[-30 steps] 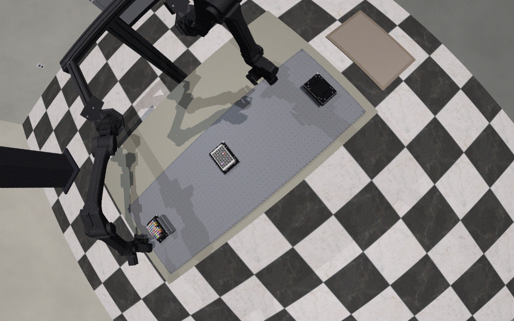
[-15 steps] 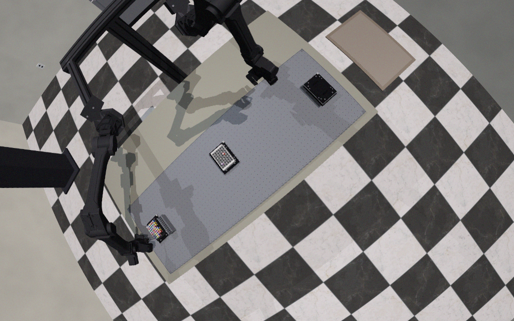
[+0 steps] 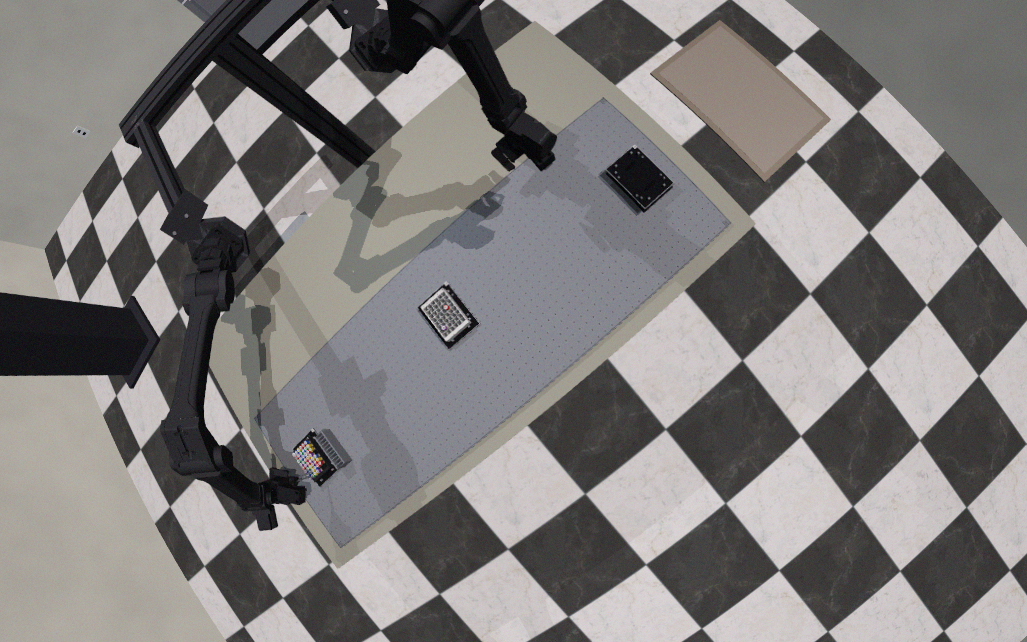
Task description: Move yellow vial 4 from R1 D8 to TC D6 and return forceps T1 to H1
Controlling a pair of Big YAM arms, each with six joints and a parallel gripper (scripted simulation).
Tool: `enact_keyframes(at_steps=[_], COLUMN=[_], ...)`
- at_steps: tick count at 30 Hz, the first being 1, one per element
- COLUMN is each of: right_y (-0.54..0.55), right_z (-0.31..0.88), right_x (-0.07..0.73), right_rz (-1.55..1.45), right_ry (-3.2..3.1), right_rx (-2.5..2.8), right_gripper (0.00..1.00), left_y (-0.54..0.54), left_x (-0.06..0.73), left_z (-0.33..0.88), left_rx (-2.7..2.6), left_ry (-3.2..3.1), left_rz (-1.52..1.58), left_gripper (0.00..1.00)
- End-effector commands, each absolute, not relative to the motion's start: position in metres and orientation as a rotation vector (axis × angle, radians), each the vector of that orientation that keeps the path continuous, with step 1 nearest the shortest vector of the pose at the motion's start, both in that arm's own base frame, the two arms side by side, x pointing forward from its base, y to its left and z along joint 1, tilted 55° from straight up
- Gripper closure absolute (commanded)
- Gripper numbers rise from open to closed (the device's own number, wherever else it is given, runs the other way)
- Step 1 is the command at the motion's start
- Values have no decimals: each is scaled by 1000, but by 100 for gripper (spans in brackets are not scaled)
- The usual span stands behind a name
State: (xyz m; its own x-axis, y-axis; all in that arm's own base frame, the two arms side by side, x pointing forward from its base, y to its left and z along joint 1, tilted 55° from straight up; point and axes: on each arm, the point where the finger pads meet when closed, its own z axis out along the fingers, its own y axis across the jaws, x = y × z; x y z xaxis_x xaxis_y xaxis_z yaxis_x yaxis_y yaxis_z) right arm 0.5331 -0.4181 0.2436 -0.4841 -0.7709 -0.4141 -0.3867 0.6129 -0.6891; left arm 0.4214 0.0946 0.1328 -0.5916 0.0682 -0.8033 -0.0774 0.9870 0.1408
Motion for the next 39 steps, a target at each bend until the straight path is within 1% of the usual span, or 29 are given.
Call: enact_keyframes(at_steps=[1, 33, 39], right_y=[-419, -424, -418], right_z=[254, 256, 246], right_x=[547, 549, 550], right_rz=[-696, -714, -679], right_ry=[2084, 2082, 2097], right_rx=[-902, -894, -901], right_gripper=[89, 89, 89], left_y=[98, 98, 98], left_x=[424, 424, 424], left_z=[150, 150, 150], left_rx=[4, 4, 4], left_ry=[2145, 2145, 2145], left_rz=[220, 220, 220], left_gripper=[0, 0, 0])
